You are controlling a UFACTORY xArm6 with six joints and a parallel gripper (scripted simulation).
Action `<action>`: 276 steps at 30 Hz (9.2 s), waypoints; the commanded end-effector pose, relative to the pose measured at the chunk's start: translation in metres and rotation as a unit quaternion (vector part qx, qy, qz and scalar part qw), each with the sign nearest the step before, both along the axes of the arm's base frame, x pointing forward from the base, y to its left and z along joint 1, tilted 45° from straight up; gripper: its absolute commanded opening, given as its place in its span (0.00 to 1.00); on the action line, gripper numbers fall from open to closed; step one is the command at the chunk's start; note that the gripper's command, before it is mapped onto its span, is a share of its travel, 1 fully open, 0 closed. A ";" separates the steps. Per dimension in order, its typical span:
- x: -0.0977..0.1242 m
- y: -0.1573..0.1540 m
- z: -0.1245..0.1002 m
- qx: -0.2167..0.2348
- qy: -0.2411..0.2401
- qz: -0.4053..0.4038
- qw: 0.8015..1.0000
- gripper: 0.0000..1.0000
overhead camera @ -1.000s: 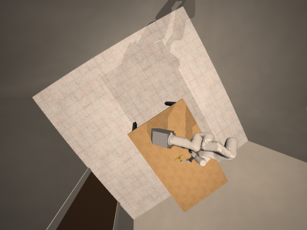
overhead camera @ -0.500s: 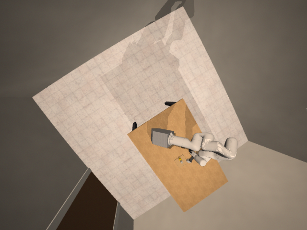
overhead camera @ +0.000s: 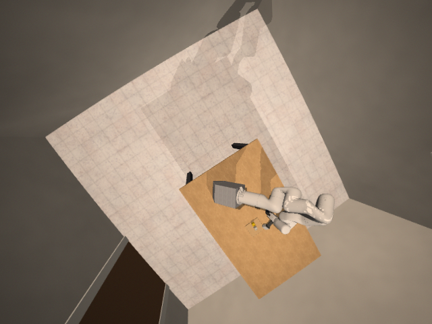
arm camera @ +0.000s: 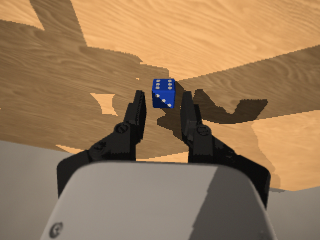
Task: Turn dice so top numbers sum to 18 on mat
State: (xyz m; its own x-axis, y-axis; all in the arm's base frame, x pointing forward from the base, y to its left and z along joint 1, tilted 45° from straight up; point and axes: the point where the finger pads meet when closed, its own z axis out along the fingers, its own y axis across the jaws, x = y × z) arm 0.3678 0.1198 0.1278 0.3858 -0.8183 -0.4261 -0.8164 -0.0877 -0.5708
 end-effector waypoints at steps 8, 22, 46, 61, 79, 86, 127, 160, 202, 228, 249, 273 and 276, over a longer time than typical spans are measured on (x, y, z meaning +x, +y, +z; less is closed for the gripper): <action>0.000 0.000 0.001 0.000 -0.001 0.000 1.000 0.42; 0.002 0.001 -0.001 0.000 -0.001 0.000 1.000 0.42; 0.013 0.016 -0.019 0.000 -0.001 0.000 1.000 0.42; 0.013 0.016 -0.019 0.000 -0.001 0.000 1.000 0.42; 0.013 0.016 -0.019 0.000 -0.001 0.000 1.000 0.42; 0.013 0.016 -0.019 0.000 -0.001 0.000 1.000 0.21; 0.000 0.000 0.001 0.000 -0.001 0.000 1.000 0.21; -0.030 -0.040 0.051 -0.012 -0.017 0.019 1.000 0.21; -0.026 -0.030 0.052 -0.269 -0.355 0.438 0.781 0.21; -0.023 -0.024 0.053 -0.375 -0.494 0.610 0.493 0.21; -0.025 -0.024 0.051 -0.380 -0.593 0.523 0.479 0.21; -0.026 -0.026 0.046 -0.366 -0.763 0.300 0.441 0.21; -0.027 -0.027 0.045 -0.362 -0.782 0.266 0.433 0.21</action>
State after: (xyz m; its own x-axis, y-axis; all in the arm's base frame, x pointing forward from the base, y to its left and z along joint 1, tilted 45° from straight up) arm 0.3418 0.0916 0.1764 0.0526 -0.0325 0.9981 0.7364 -0.6738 -0.0608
